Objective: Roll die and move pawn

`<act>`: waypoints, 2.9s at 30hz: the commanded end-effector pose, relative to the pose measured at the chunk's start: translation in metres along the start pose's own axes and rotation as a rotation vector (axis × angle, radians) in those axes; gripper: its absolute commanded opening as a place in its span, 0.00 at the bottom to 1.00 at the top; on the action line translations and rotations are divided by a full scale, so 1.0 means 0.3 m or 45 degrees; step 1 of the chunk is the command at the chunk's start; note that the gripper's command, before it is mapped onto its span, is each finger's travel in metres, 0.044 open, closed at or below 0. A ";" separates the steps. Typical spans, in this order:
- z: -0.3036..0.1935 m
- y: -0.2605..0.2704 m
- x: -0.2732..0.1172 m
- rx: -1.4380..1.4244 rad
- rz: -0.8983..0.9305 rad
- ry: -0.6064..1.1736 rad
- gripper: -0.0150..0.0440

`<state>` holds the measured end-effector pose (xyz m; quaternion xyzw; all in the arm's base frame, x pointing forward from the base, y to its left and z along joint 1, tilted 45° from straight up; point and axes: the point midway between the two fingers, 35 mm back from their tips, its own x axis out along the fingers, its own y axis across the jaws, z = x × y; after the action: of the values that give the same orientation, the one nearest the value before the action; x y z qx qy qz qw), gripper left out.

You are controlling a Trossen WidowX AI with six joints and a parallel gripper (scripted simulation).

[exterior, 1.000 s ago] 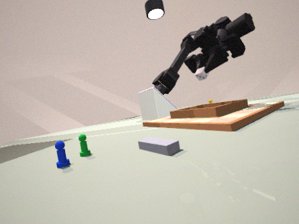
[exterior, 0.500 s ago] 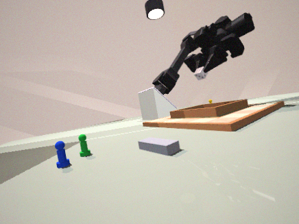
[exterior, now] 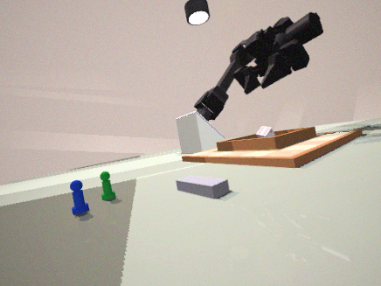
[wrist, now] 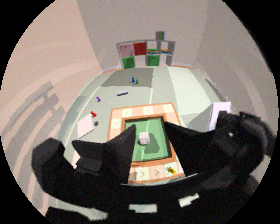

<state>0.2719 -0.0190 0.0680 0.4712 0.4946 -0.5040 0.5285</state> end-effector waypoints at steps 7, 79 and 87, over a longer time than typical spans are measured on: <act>0.056 -0.004 -0.014 -0.034 -0.049 0.184 1.00; -0.424 -0.217 -0.013 -1.757 0.803 0.865 0.59; -0.457 -0.220 0.013 -1.756 0.805 0.868 0.59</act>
<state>0.2012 0.1096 0.0592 0.2821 0.6686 0.2546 0.6392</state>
